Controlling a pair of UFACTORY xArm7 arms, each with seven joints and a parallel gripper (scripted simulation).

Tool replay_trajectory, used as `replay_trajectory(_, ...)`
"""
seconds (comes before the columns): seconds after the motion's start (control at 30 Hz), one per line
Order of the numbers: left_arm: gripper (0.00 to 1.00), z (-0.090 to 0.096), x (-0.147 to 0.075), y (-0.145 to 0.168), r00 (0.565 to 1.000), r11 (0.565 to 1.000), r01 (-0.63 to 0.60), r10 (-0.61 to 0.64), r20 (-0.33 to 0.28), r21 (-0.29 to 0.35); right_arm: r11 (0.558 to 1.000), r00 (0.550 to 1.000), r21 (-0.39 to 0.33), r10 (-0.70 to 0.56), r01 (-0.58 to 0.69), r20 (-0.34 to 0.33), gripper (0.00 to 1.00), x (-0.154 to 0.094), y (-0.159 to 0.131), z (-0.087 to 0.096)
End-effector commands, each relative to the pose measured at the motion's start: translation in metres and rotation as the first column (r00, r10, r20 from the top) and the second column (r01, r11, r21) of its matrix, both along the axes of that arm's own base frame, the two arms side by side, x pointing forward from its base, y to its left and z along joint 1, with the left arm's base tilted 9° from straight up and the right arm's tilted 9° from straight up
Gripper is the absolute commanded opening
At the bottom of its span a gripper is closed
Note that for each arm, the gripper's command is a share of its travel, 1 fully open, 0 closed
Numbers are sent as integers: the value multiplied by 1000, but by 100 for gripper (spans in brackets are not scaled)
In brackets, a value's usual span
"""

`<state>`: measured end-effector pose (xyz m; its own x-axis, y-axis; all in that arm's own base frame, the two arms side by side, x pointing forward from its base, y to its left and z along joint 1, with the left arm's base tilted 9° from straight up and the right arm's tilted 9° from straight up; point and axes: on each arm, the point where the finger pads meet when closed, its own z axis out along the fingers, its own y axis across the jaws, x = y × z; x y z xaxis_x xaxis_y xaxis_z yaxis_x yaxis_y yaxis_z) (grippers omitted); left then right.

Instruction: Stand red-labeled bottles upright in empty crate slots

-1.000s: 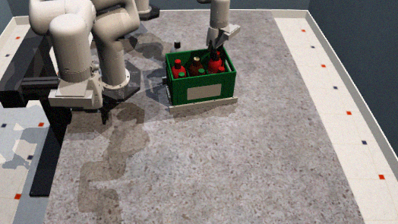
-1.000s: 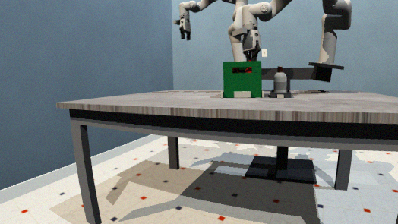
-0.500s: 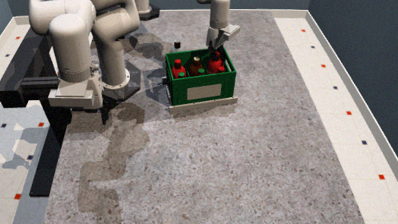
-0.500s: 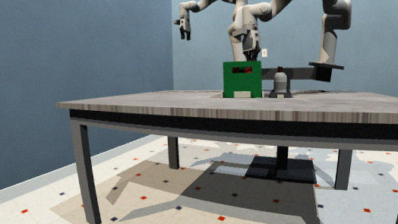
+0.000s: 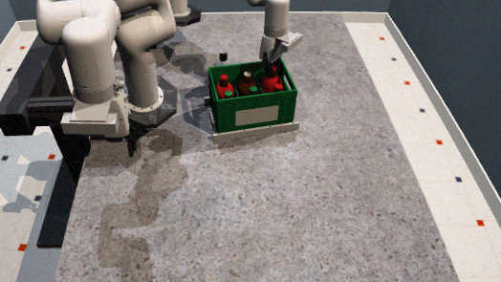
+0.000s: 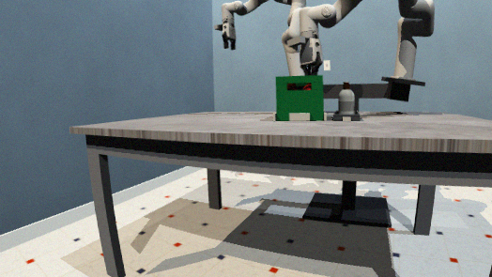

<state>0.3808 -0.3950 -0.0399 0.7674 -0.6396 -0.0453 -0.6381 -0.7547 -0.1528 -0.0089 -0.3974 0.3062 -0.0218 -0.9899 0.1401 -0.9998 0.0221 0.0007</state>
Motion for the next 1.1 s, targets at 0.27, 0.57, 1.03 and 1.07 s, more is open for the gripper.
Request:
replay_trajectory(0.27, 0, -2, 1, -1, 1000, 1000, 1, -1, 3, -4, 1000, 1000, -4, 0, 0, 1, 100, 0, -1, 2)
replay_trajectory(0.57, 0, -6, 1, -1, 1000, 1000, 1, -1, 3, -4, 1000, 1000, -4, 0, 0, 1, 100, 0, -1, 2)
replay_trajectory(1.03, 0, -10, 1, 0, 1000, 1000, 1, -1, 3, -4, 1000, 1000, -4, 0, 0, 1, 100, 0, -1, 2)
replay_trajectory(1.07, 0, -10, 1, 0, 1000, 1000, 1, -1, 3, -4, 1000, 1000, -4, 0, 0, 1, 100, 0, -1, 2)
